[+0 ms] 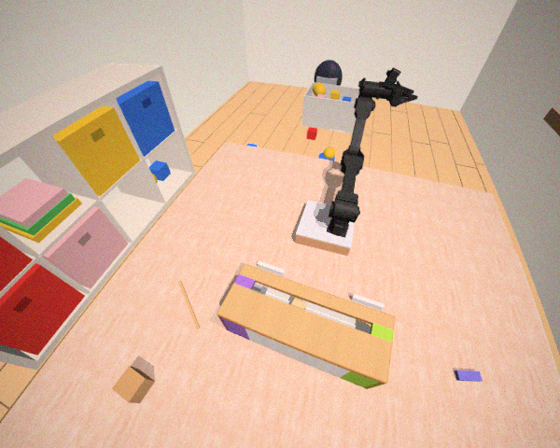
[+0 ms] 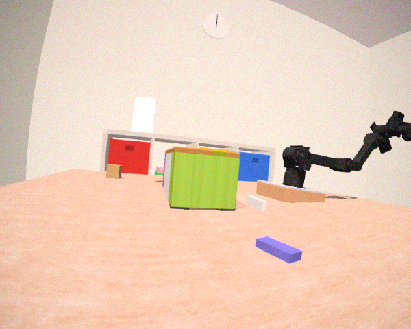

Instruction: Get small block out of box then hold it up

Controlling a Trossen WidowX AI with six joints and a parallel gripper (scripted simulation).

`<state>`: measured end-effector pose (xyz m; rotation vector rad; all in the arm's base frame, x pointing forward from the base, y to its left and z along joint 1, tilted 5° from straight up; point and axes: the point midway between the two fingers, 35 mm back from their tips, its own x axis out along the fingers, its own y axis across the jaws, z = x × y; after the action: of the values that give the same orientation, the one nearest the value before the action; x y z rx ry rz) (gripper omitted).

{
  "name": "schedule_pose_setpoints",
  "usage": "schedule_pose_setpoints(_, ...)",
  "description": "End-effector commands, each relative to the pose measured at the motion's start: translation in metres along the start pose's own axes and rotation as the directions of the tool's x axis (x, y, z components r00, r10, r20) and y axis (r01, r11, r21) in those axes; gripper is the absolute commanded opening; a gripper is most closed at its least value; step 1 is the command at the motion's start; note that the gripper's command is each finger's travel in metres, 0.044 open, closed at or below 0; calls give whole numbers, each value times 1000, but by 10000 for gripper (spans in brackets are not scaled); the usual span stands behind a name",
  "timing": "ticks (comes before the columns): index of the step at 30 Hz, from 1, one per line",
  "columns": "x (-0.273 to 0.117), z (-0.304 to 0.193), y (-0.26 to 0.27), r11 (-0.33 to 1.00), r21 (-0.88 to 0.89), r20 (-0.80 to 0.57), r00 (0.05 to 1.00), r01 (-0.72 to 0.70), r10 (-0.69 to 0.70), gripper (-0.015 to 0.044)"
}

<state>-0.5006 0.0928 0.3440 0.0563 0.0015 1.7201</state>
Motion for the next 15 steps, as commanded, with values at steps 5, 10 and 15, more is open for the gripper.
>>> schedule_pose_setpoints(5, 14, 35, -15, 999, 32, 69, 997, -22, 19, 400)
schedule_pose_setpoints(10, 24, 100, -58, 984, 174, 140, 990, -24, -1, 400)
schedule_pose_setpoints(15, 28, 159, -110, 950, 311, 214, 976, -22, -47, 400)
